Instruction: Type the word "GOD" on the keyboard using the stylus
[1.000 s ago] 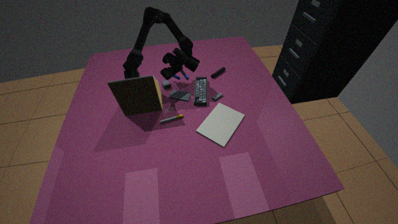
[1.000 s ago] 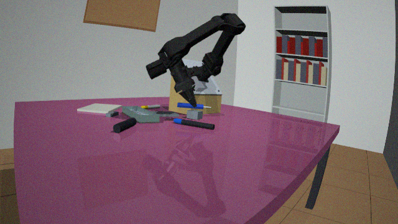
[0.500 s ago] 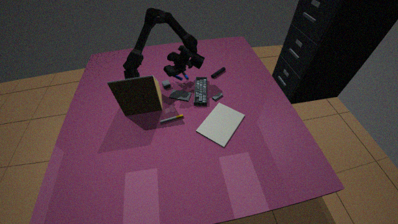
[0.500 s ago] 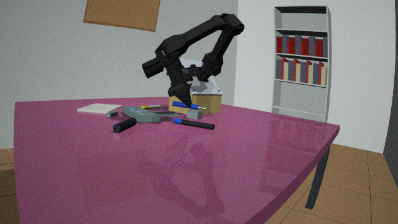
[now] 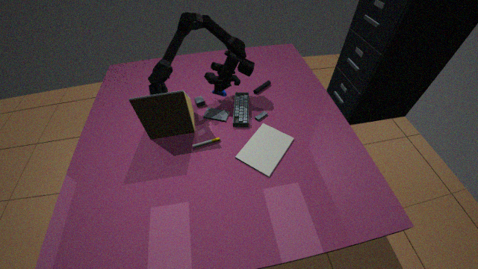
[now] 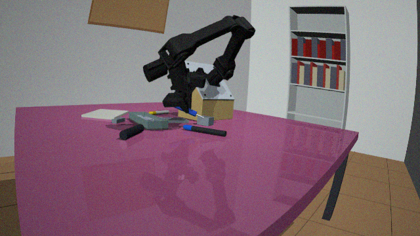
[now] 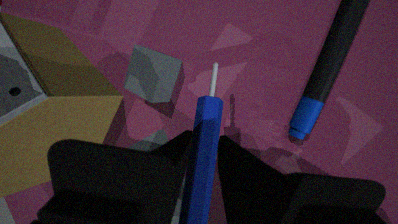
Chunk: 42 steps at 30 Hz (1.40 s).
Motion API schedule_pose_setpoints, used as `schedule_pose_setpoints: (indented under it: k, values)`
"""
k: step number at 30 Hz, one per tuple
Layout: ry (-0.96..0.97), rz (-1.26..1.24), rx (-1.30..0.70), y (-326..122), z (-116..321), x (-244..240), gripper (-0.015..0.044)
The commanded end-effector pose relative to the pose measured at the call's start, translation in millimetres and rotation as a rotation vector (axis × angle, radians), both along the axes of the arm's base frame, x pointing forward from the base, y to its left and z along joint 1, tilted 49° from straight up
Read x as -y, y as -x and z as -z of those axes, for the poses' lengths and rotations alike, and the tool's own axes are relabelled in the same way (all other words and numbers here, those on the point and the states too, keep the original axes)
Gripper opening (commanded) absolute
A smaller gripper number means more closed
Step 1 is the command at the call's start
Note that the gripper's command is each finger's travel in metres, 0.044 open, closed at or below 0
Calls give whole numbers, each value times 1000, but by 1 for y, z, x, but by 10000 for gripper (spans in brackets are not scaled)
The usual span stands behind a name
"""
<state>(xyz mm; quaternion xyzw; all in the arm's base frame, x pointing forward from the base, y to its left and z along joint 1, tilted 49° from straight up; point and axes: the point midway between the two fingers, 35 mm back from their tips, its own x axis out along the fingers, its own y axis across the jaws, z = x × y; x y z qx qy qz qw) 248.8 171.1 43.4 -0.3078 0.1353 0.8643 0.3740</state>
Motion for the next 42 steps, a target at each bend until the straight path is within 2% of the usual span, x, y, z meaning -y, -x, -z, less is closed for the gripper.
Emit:
schedule_pose_setpoints:
  k: [1,20,42]
  values:
    - [130,19,-13,-13,2,3,0]
    - [637,211,38,-72,-5,18,0]
    - [1083,628,250,-138,-37,34,0]
